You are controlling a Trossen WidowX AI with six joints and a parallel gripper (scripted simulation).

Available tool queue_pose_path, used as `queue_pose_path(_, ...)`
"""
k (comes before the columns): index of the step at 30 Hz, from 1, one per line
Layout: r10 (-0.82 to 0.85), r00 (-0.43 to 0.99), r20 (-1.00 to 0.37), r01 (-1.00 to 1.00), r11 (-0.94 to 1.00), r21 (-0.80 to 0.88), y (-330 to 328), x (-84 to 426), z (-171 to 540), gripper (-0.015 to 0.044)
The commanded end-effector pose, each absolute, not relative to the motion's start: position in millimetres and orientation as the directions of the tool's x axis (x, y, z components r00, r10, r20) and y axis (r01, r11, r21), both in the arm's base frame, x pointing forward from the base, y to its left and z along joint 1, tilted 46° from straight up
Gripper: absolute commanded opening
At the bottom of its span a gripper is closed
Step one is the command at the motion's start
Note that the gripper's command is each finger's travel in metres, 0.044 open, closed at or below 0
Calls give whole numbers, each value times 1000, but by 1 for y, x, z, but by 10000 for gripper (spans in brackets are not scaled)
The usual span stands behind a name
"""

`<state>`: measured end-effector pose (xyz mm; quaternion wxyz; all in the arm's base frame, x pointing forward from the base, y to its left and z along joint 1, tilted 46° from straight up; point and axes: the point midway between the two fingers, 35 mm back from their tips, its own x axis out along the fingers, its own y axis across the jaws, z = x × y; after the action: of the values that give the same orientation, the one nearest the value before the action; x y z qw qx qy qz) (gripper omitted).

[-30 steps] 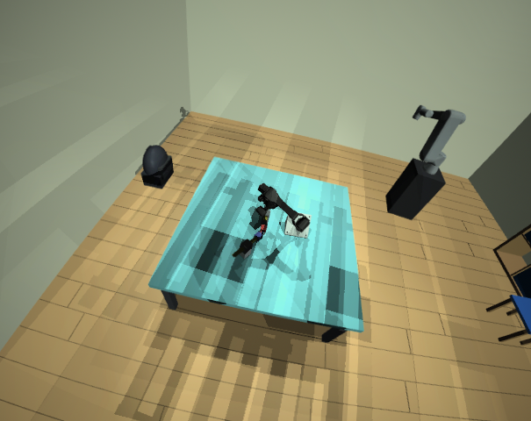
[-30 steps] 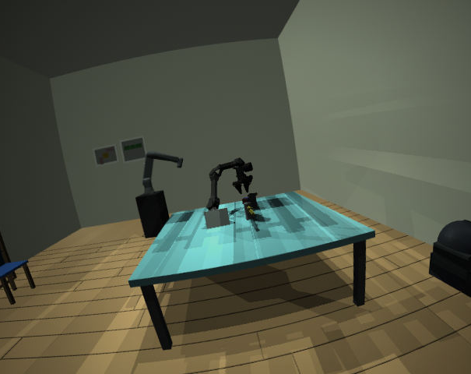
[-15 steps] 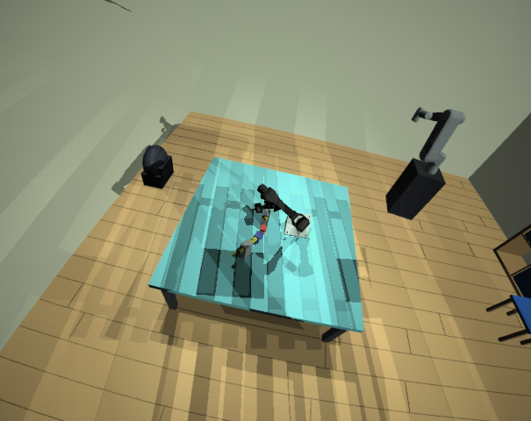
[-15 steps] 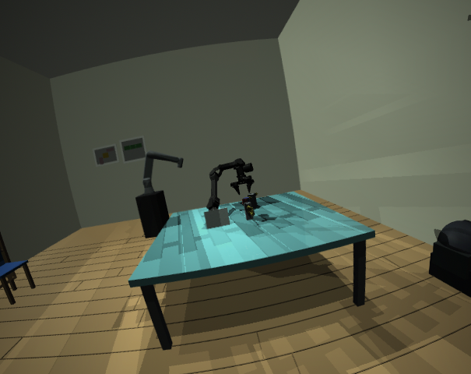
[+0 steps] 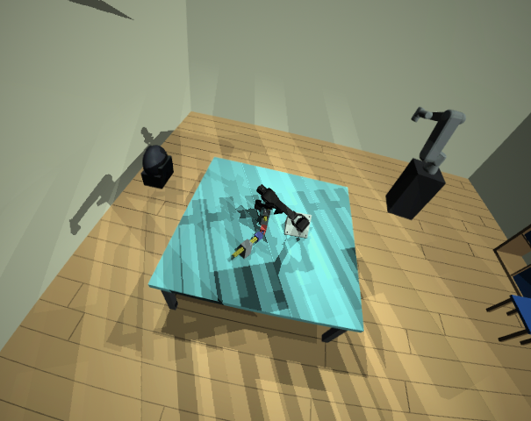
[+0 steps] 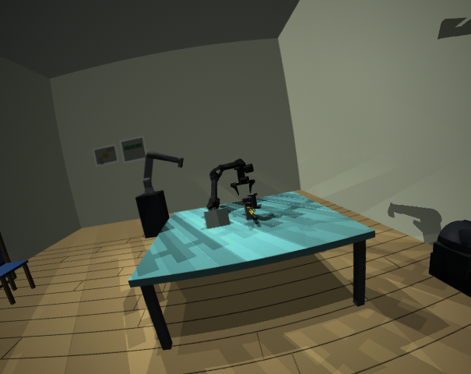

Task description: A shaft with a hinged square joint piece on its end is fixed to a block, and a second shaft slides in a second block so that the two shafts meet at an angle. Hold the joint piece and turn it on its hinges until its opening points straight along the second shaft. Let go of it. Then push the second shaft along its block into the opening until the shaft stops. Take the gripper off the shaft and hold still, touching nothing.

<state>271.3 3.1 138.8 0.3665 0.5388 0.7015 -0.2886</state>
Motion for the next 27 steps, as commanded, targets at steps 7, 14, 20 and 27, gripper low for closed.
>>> queue_pose_path(7, 539, -153, -828, 978, 205, -47, 7, 271, 133, 440)
queue_pose_path(14, 538, -152, -829, 978, 205, -46, 27, 268, 114, 440)
queue_pose_path(20, 539, -152, -828, 978, 205, -46, 44, 264, 97, 440)
queue_pose_path(27, 541, -152, -827, 978, 205, -46, 58, 257, 83, 440)
